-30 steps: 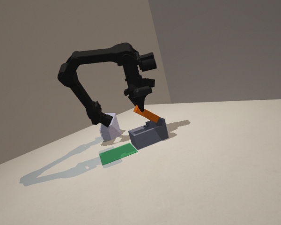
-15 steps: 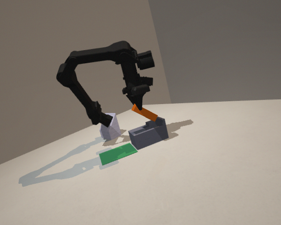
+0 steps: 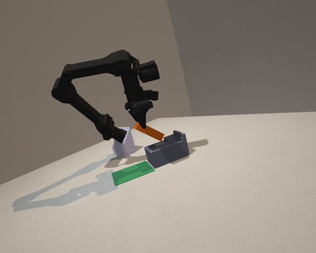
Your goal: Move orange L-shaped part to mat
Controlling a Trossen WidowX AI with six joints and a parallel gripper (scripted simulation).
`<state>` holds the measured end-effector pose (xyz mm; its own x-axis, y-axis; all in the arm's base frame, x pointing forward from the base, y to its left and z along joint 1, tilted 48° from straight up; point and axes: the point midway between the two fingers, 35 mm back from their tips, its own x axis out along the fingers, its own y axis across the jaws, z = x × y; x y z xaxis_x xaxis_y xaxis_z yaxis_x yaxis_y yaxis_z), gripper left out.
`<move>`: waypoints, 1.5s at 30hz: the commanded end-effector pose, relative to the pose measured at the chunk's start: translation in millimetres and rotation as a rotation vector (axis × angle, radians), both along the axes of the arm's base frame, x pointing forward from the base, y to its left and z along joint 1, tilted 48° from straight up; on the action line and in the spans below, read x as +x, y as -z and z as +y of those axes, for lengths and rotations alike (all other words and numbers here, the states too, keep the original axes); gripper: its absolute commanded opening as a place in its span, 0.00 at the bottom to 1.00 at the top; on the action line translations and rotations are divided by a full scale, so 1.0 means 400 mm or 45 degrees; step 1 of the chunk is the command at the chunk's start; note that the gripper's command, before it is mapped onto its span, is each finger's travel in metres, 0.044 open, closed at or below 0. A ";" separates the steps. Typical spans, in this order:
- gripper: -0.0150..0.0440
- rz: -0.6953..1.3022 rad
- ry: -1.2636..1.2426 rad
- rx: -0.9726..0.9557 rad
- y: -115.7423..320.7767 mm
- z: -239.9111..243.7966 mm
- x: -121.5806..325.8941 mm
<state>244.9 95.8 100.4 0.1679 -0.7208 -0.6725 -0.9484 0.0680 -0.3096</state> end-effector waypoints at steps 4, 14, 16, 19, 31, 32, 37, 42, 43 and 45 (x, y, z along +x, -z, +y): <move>0.25 0.002 -0.008 -0.007 -0.044 -0.047 -0.023; 0.25 0.004 -0.008 -0.009 -0.102 -0.109 -0.054; 0.25 0.004 -0.008 -0.009 -0.114 -0.121 -0.061; 0.25 0.004 -0.011 -0.009 -0.131 -0.139 -0.070; 0.25 -0.008 -0.033 0.010 -0.169 -0.182 -0.093; 0.25 -0.008 -0.032 0.009 -0.168 -0.184 -0.093; 0.25 -0.004 -0.024 0.003 -0.156 -0.195 -0.089; 0.25 -0.001 -0.018 -0.003 -0.143 -0.209 -0.085; 0.25 -0.001 -0.017 -0.004 -0.141 -0.212 -0.084; 0.25 0.000 -0.015 -0.005 -0.135 -0.217 -0.083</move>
